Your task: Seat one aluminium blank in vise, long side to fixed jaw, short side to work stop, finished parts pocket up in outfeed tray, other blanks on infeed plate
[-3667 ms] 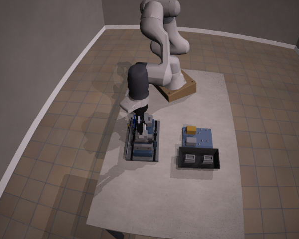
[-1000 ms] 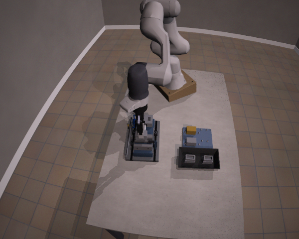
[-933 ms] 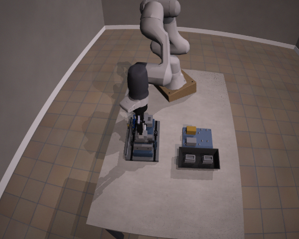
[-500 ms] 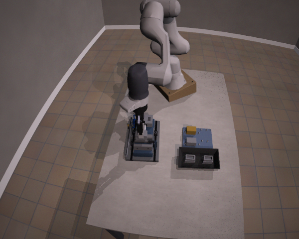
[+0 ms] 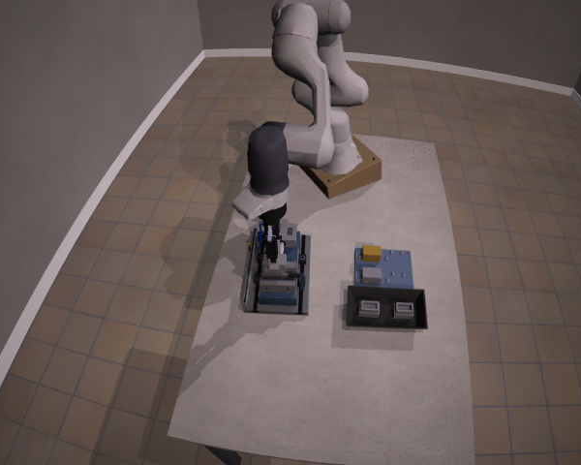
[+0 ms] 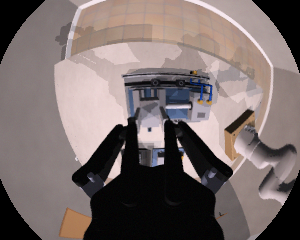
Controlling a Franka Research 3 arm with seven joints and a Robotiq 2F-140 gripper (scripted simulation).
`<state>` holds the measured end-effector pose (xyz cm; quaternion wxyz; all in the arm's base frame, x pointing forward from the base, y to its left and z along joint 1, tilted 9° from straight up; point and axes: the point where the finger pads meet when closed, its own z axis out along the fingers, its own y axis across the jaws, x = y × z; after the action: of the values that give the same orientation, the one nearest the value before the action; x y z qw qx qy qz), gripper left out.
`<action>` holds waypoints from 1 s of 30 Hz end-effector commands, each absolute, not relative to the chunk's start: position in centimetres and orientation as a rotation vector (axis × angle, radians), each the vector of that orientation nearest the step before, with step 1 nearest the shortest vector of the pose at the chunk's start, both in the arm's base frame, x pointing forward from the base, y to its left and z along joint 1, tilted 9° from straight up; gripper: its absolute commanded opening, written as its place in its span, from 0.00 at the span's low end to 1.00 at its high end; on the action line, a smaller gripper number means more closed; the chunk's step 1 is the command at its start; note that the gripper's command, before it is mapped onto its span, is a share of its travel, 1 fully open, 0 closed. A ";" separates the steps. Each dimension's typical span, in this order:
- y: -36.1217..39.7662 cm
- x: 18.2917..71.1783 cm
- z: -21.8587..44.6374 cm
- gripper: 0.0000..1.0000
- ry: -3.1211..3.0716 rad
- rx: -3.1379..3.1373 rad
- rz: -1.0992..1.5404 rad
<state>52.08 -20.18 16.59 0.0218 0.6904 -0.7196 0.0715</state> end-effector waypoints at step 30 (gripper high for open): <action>-20.6 52.3 14.9 0.00 -2.248 2.126 0.227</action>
<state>52.13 -20.39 14.87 0.0227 0.6894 -0.7206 0.0701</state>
